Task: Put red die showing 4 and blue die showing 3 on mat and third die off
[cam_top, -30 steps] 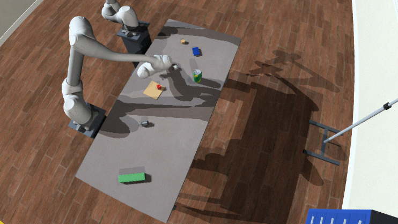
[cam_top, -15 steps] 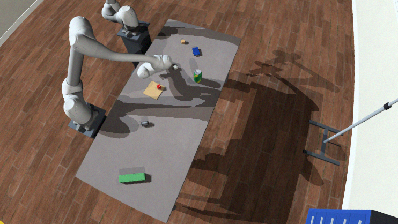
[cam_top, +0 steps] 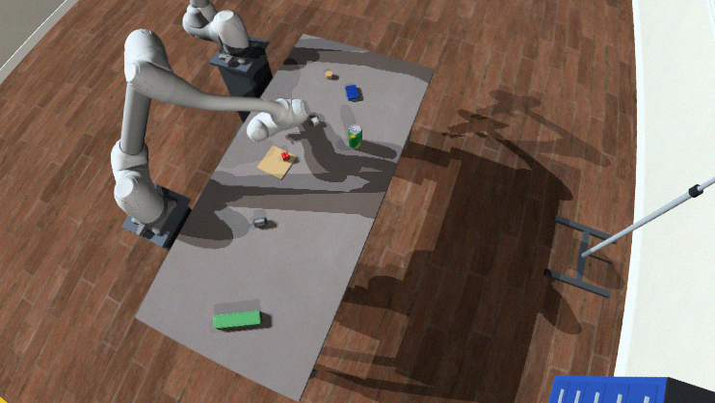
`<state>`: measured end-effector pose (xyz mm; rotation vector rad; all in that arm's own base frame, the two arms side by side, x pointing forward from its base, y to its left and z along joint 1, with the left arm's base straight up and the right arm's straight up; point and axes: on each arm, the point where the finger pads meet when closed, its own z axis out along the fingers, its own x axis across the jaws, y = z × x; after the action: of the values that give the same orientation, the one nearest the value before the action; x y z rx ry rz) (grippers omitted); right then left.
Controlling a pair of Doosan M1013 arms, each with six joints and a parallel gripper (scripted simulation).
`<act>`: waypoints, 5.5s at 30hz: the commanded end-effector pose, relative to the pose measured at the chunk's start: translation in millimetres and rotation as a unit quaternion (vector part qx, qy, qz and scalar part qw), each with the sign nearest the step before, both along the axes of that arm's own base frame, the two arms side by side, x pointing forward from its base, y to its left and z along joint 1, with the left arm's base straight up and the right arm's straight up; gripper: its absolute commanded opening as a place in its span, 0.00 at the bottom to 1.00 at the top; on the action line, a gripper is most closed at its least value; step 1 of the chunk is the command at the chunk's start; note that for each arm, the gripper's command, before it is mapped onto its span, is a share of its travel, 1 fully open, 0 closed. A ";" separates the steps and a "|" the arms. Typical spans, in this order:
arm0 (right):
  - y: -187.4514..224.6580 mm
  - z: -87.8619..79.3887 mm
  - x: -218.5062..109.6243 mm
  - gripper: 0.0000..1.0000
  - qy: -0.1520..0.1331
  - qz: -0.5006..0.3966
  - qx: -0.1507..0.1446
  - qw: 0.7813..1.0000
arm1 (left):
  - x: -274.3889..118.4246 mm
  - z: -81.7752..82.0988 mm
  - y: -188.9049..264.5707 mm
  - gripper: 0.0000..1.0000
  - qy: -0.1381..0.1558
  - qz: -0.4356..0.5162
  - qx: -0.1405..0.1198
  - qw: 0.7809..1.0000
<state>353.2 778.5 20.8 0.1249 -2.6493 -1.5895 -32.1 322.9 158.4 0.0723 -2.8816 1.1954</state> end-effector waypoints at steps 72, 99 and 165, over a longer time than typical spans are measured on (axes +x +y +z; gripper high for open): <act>5.3 87.4 -89.9 0.87 0.085 0.172 -0.168 0.967 | -0.1 0.4 0.3 1.00 0.000 0.000 0.001 1.000; -1.4 101.8 -20.2 0.87 -0.022 0.044 -0.490 0.870 | -0.1 0.4 0.3 1.00 0.000 0.000 0.001 1.000; -7.9 72.1 0.4 0.87 -0.094 0.075 -0.506 0.854 | -0.1 0.4 0.3 1.00 0.000 0.000 0.001 1.000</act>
<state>353.4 770.3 94.3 0.4233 -3.1124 0.0023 -32.1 322.9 158.4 0.0723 -2.8816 1.1954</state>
